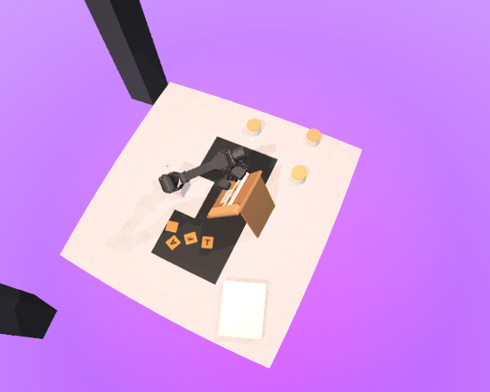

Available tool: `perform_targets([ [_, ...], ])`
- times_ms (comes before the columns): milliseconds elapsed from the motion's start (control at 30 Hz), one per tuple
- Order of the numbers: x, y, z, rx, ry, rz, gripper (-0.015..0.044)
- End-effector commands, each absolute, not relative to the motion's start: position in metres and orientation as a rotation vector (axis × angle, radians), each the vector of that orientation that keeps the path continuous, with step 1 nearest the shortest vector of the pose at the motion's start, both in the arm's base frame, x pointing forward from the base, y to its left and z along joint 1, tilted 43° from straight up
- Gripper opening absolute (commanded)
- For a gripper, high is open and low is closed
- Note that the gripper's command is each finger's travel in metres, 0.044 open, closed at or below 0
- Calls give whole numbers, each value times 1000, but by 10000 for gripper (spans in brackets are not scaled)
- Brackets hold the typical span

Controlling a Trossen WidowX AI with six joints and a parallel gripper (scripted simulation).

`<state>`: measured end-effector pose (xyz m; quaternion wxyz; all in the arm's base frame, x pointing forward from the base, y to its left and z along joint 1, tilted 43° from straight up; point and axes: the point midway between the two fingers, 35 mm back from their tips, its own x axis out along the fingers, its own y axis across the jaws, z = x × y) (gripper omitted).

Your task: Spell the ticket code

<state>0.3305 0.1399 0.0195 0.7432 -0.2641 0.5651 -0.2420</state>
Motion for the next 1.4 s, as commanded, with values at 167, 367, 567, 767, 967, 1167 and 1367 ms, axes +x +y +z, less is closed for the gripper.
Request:
perform_targets([
  [167, 335, 137, 18, -582, 1237, -531, 0],
  [367, 337, 136, 16, -582, 1237, -531, 0],
  [567, 339, 134, 15, -582, 1237, -531, 0],
  [767, 342, 133, 14, -582, 1236, -532, 0],
  [967, 344, 132, 12, -582, 1236, -532, 0],
  [1167, 345, 131, 12, -582, 1236, -532, 0],
  [1367, 344, 131, 14, -583, 1236, -532, 0],
])
